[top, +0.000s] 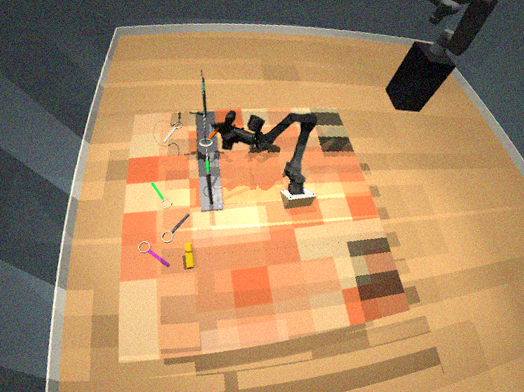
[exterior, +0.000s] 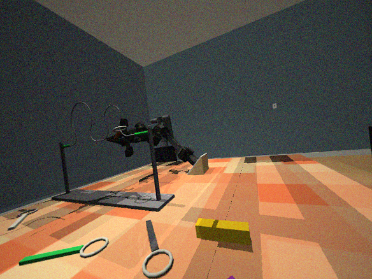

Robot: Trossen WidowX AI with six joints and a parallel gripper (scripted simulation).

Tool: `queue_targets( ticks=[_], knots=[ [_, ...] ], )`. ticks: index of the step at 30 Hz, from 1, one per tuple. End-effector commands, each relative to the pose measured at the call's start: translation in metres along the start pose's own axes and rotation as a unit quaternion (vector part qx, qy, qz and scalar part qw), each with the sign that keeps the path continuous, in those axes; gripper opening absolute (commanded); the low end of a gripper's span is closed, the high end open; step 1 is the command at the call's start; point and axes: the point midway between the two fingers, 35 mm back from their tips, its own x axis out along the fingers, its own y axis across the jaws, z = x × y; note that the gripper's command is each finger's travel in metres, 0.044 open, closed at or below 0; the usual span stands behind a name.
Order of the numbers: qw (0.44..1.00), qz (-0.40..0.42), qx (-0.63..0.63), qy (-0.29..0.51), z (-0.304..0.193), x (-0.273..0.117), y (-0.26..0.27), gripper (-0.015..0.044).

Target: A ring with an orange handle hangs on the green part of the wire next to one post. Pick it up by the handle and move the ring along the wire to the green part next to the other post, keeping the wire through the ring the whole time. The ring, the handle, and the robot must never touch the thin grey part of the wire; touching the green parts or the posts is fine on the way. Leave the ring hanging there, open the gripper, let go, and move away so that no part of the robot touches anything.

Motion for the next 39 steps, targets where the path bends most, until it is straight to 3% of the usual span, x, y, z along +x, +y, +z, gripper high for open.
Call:
queue_targets(
  ticks=[1,19,39],
  knots=[
    [0.999,0.027,0.042,0.006,0.001,-0.003,0.017,-0.0150],
    [0.965,0.119,0.233,-0.010,0.019,-0.010,0.080,-0.0150],
    [0.878,0.217,0.426,0.019,0.064,-0.042,0.130,-0.0150]
  ],
)
